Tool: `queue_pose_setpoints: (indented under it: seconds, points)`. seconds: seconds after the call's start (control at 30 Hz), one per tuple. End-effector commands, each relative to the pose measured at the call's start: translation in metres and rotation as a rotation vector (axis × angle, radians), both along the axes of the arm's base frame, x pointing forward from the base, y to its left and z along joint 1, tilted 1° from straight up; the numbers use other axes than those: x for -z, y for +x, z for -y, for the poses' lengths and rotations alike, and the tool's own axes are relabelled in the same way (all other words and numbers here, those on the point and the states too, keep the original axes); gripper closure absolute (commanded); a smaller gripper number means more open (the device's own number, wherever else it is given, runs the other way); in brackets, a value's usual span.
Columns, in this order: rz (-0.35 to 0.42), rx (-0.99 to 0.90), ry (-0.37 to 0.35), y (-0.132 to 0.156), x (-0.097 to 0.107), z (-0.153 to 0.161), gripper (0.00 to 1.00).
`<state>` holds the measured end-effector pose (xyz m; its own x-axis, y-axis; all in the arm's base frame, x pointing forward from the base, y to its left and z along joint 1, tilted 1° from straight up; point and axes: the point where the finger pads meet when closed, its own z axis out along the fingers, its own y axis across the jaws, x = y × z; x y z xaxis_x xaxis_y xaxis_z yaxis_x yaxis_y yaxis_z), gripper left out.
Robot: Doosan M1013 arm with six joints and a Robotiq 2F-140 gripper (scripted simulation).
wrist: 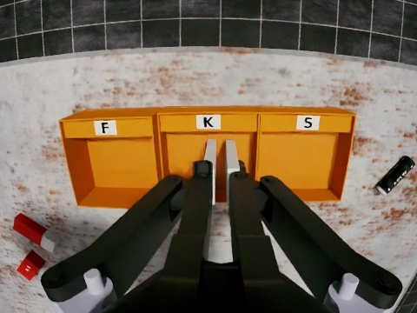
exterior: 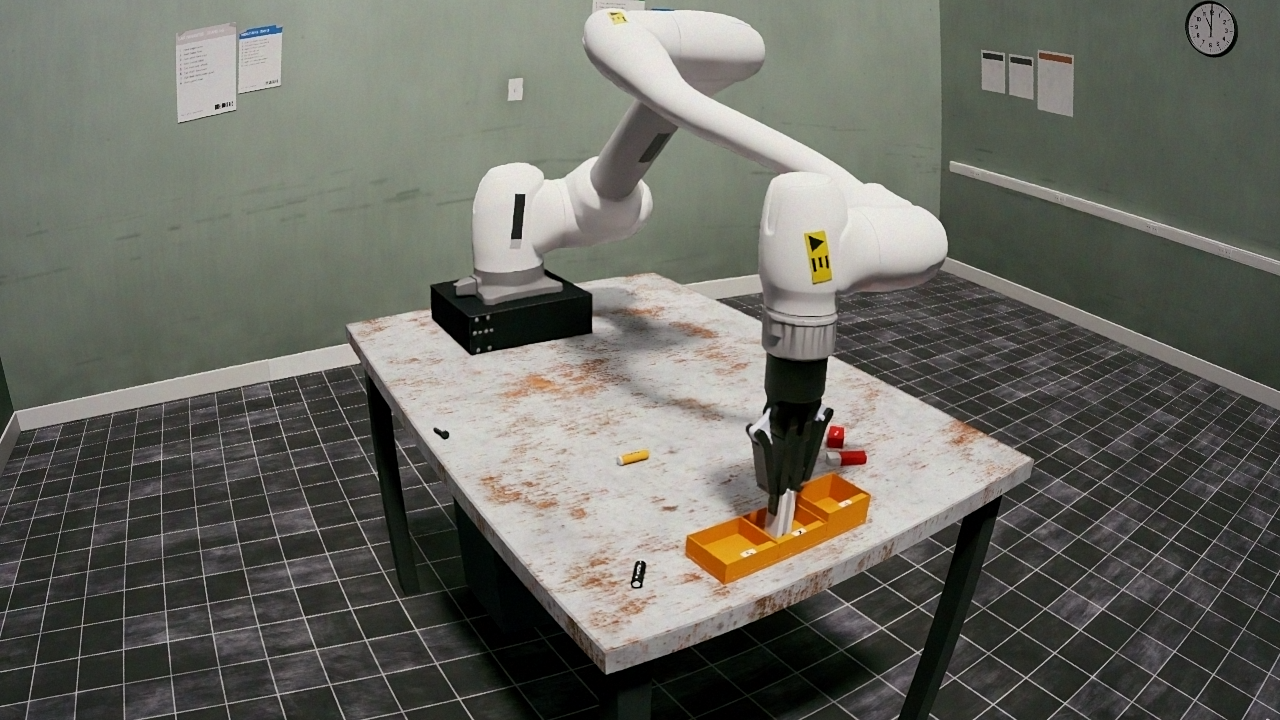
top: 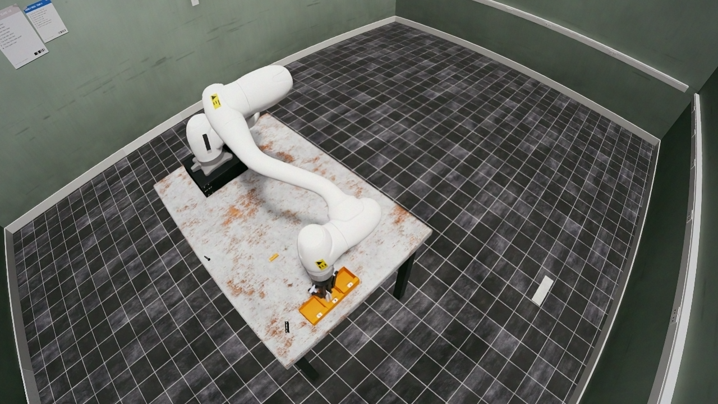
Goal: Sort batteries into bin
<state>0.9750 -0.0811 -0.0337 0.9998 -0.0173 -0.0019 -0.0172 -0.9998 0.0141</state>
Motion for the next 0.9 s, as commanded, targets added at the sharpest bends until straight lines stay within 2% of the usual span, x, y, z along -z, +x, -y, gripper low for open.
queue_pose_setpoints:
  seconds: [0.0,0.87]
  points:
    - [0.0,0.0,0.0,0.0,-0.0003,0.0,0.85]
    - [0.0,0.0,0.0,0.0,-0.0043,-0.0001,0.85]
